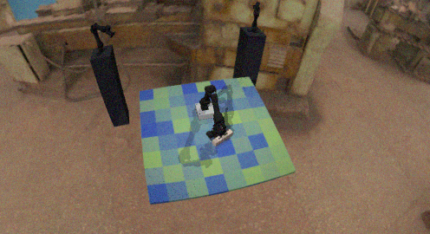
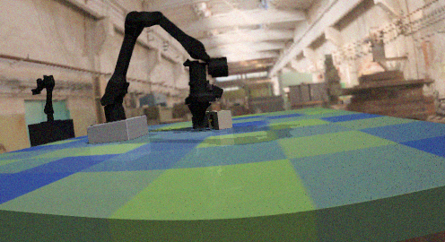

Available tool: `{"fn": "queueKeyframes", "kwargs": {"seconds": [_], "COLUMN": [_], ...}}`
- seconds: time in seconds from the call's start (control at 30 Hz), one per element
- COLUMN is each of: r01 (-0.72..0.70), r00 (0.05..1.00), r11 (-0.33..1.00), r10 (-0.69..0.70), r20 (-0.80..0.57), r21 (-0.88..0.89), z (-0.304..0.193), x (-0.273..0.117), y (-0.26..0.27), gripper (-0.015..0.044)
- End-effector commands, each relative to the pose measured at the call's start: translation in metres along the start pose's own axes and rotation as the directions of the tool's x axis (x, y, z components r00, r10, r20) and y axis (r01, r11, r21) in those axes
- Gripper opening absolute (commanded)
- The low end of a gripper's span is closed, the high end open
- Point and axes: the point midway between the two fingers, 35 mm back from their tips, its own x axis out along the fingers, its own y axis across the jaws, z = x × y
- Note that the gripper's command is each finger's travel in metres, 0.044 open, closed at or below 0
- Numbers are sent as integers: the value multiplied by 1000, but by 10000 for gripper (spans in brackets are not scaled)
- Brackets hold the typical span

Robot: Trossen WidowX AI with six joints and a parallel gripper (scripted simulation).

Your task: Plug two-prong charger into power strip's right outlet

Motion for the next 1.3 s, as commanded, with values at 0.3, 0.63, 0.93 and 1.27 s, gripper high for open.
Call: {"fn": "queueKeyframes", "kwargs": {"seconds": [0.3,0.63,0.93,1.27], "r01": [-5,-5,-5,-5], "r00": [1000,1000,1000,1000], "r11": [1000,1000,1000,1000], "r10": [5,5,5,5], "r20": [2,3,3,3], "r21": [6,6,6,6], "z": [1,4,6,9], "x": [-1,-1,-1,-1], "y": [1,1,0,0], "gripper": [0,0,0,0]}}
